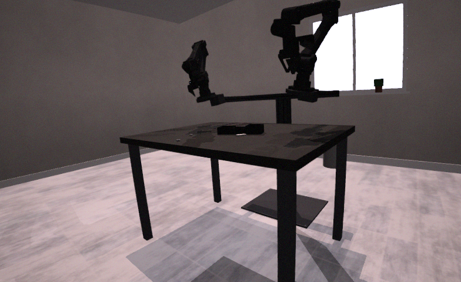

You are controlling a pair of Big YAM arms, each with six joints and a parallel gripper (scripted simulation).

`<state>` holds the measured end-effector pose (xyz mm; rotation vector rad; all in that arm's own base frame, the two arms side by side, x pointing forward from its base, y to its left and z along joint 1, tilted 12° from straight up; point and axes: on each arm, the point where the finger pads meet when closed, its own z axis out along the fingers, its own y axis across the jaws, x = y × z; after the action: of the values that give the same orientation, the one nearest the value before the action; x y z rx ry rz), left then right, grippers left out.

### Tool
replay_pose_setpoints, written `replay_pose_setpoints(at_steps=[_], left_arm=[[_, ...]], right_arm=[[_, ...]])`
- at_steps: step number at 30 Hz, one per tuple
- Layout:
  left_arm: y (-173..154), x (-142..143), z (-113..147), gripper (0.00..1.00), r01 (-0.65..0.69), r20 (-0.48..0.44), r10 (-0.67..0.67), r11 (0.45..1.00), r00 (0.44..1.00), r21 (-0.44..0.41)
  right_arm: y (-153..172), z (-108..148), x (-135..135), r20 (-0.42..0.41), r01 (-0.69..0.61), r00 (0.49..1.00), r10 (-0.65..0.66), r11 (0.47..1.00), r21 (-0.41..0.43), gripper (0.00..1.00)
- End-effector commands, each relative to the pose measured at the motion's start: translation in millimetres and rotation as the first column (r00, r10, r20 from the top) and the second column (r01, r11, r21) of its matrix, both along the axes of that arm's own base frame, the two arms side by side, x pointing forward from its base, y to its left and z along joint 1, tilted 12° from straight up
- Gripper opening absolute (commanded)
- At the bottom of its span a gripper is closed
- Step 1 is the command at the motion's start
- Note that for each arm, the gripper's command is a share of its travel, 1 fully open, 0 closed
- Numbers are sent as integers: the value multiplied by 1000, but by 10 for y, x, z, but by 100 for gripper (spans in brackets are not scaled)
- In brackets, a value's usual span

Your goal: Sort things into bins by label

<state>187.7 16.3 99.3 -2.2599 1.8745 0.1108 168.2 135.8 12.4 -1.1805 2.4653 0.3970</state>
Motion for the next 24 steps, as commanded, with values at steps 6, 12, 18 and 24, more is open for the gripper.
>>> replay_pose_setpoints(at_steps=[6,12,18,24], left_arm=[[9,27,11,100,6,17,-6,1000,1000,-3],[9,27,11,100,6,17,-6,1000,1000,-3],[9,27,11,100,6,17,-6,1000,1000,-3],[9,27,11,100,6,17,-6,1000,1000,-3]], right_arm=[[293,-68,233,-34,84,996,-84,996,-18,100],[335,-111,166,-156,184,968,-197,979,-91,100],[580,-154,109,-220,285,922,-320,942,-176,100],[755,-198,51,-242,376,868,-435,891,-254,100]])
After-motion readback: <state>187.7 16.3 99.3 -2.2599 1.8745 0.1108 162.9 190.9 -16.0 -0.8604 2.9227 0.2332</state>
